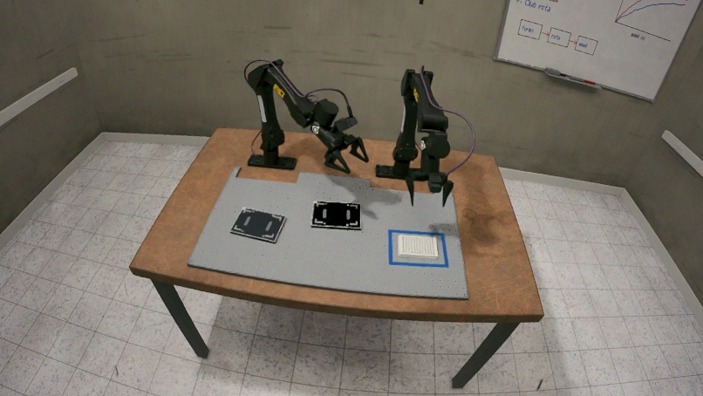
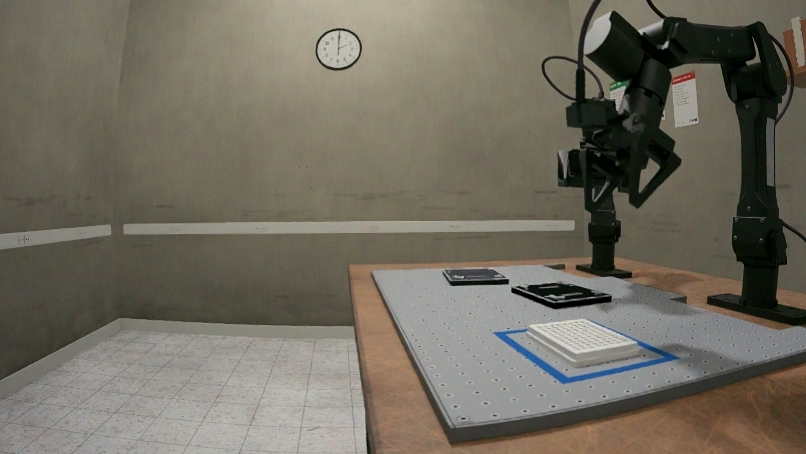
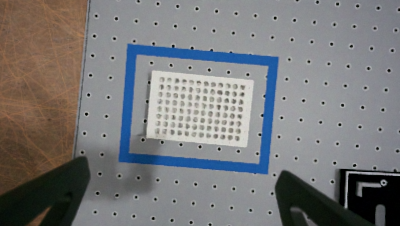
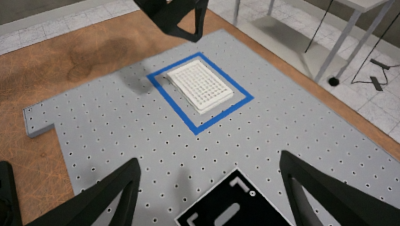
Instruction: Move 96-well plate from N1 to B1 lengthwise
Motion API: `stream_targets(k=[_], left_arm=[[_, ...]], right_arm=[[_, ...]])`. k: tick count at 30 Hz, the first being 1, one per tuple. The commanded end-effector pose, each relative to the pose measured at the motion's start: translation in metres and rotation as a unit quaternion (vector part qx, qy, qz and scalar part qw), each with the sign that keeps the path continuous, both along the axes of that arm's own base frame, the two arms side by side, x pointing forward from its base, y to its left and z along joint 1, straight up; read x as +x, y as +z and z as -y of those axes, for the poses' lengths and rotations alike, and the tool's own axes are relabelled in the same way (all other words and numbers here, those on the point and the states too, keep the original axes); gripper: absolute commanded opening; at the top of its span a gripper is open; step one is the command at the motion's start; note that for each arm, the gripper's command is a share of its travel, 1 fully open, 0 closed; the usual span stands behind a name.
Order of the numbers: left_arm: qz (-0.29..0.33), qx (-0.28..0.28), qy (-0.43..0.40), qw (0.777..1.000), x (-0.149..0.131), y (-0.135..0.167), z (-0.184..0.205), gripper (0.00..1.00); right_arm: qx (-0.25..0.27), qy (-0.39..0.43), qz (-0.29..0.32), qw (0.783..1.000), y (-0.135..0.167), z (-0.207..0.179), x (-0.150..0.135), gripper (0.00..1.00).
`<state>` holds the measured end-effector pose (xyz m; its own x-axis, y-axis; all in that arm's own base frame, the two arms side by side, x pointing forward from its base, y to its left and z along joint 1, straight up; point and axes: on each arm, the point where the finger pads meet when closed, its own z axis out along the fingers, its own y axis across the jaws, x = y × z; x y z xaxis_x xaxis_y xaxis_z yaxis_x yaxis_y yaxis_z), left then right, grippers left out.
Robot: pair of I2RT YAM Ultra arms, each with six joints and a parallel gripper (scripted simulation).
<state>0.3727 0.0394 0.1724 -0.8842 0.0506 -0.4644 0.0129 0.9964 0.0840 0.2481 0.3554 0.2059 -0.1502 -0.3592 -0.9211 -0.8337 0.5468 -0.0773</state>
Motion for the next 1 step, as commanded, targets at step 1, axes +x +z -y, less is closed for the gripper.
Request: stream_targets(k=[1], left_arm=[[0.023, 0.003, 0.001, 1.0, 0.0018, 0.0128, 0.0028, 1.0]], right_arm=[[0.017, 0.001, 0.011, 1.0, 0.013, -0.0044, 0.0007, 1.0]])
